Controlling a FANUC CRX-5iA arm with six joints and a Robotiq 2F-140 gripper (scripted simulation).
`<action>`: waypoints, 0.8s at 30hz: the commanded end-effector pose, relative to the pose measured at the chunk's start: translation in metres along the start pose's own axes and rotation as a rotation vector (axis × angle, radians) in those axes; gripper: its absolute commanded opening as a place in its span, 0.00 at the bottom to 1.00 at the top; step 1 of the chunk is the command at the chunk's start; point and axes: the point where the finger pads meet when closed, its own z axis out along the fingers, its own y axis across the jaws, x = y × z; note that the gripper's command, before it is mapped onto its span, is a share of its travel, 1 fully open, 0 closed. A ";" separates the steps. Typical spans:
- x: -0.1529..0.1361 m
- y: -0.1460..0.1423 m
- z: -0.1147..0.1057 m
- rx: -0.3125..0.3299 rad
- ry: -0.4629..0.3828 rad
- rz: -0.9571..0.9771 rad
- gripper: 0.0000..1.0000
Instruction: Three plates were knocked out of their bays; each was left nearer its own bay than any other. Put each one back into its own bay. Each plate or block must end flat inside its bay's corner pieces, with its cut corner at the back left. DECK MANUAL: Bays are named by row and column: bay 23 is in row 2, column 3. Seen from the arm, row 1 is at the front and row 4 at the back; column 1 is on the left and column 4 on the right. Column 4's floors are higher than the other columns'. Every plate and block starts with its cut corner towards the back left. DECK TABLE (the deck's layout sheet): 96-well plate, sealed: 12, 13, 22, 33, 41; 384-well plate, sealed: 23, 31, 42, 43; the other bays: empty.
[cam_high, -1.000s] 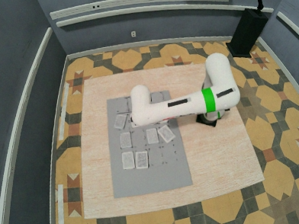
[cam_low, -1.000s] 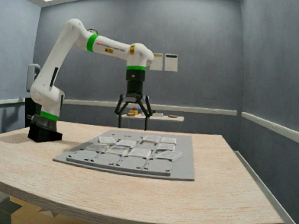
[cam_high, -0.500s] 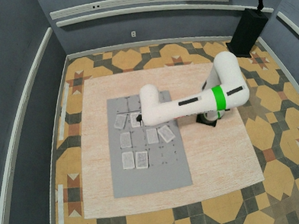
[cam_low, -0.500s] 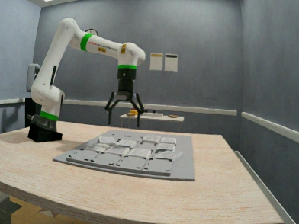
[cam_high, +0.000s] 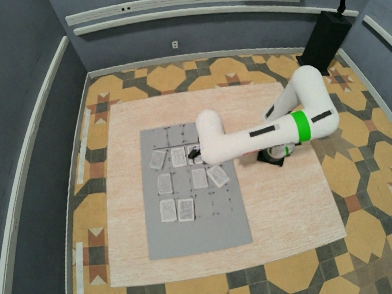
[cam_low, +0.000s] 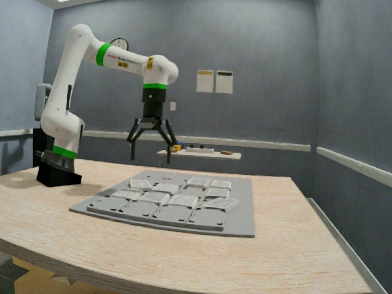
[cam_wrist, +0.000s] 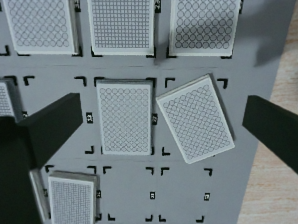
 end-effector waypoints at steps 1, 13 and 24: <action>-0.003 0.017 -0.004 0.003 0.001 0.000 1.00; -0.011 0.055 -0.009 0.003 0.001 0.000 1.00; -0.014 0.070 -0.011 0.002 0.001 0.000 1.00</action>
